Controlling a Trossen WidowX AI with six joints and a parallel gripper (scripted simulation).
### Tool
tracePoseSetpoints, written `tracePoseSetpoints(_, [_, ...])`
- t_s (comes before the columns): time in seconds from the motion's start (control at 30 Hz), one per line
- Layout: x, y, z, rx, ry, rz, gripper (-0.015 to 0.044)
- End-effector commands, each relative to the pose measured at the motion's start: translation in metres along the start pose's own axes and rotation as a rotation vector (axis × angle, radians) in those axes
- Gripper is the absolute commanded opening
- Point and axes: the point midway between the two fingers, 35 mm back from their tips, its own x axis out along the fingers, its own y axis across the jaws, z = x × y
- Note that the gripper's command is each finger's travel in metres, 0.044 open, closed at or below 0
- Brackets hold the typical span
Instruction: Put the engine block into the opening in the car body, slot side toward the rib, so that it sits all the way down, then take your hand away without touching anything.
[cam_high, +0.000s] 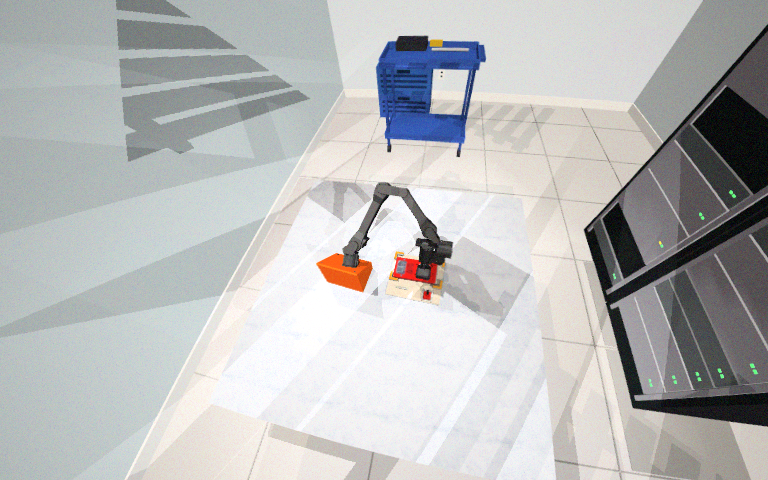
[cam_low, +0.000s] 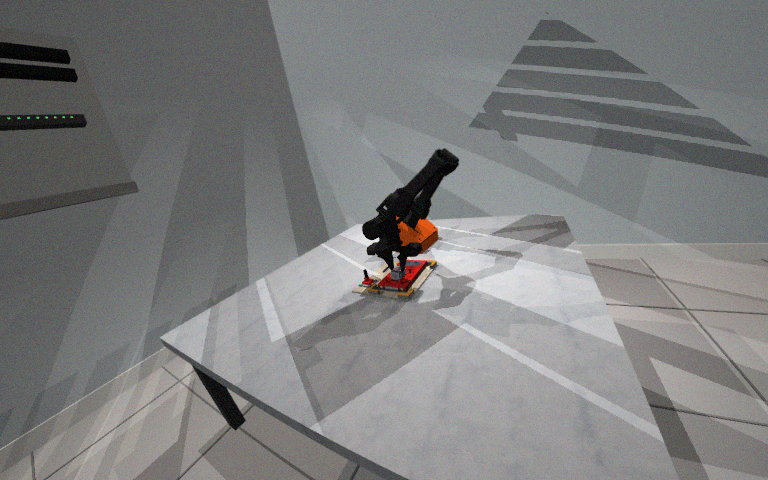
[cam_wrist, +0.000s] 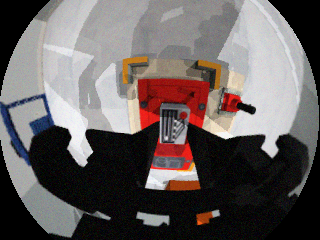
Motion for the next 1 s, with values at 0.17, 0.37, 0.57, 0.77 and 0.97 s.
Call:
tracePoseSetpoints(0.17, [0.0019, 0.0000, -0.0002, 0.005, 0.001, 0.003, 0.0160])
tracePoseSetpoints(0.37, [0.0026, 0.0000, -0.0002, 0.005, 0.001, 0.003, 0.0160])
tracePoseSetpoints(0.57, [0.0034, 0.0001, -0.0001, 0.005, 0.001, 0.003, 0.0160])
tracePoseSetpoints(0.77, [0.0041, 0.0001, -0.0001, 0.005, 0.001, 0.003, 0.0160])
tracePoseSetpoints(0.97, [0.0048, 0.0001, -0.0002, 0.005, 0.001, 0.003, 0.0160])
